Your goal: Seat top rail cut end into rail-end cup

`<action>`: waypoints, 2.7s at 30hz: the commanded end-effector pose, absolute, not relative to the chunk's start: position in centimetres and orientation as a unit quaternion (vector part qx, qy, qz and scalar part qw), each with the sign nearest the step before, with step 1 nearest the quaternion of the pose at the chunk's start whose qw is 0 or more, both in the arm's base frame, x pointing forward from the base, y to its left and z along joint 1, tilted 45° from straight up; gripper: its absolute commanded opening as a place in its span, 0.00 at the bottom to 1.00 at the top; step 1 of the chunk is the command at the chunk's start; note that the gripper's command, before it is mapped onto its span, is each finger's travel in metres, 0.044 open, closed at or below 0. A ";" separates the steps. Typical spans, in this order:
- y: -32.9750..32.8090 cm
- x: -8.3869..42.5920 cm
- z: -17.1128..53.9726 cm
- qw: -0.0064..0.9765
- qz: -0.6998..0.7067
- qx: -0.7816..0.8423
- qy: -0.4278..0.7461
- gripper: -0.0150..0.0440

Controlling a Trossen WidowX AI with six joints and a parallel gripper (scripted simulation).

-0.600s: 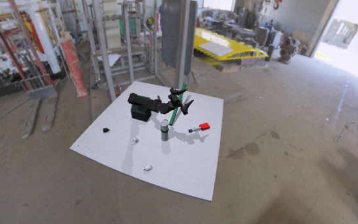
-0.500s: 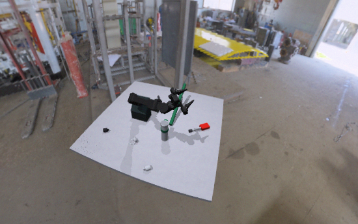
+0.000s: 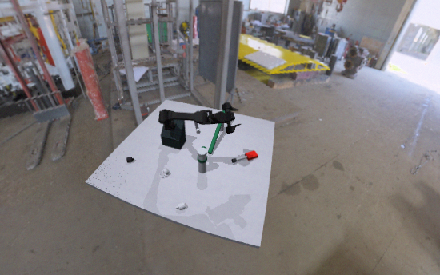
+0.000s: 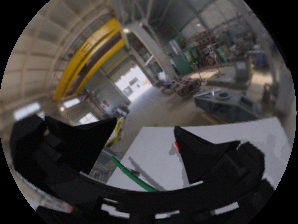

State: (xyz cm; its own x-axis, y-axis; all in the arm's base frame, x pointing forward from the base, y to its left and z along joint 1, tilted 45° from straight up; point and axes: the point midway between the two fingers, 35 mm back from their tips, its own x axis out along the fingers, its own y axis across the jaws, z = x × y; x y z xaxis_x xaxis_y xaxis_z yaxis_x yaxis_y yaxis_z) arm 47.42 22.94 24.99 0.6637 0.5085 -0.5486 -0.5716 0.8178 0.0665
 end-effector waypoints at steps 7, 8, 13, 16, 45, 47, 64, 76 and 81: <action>21.6 39.3 10.3 0.870 0.105 -0.184 0.445 1.00; 21.1 38.2 9.2 0.864 0.084 -0.205 0.452 1.00; 17.9 32.9 5.3 0.827 -0.015 -0.327 0.458 1.00; 16.1 30.4 4.4 0.805 -0.060 -0.395 0.437 1.00; 6.1 30.6 11.6 0.470 0.205 -0.755 0.408 1.00; 5.0 30.4 12.3 0.435 0.224 -0.776 0.397 1.00; 1.8 29.3 14.3 0.249 0.305 -0.858 0.331 1.00; 1.8 29.3 14.3 0.249 0.305 -0.858 0.331 1.00; 1.6 29.3 14.1 0.249 0.305 -0.858 0.331 1.00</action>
State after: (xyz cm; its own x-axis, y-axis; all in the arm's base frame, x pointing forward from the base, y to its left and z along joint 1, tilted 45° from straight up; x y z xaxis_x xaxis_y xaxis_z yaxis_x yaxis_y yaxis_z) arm 29.57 1.91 14.60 0.6027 -0.4159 -0.6810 -0.7220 -0.6476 -0.2436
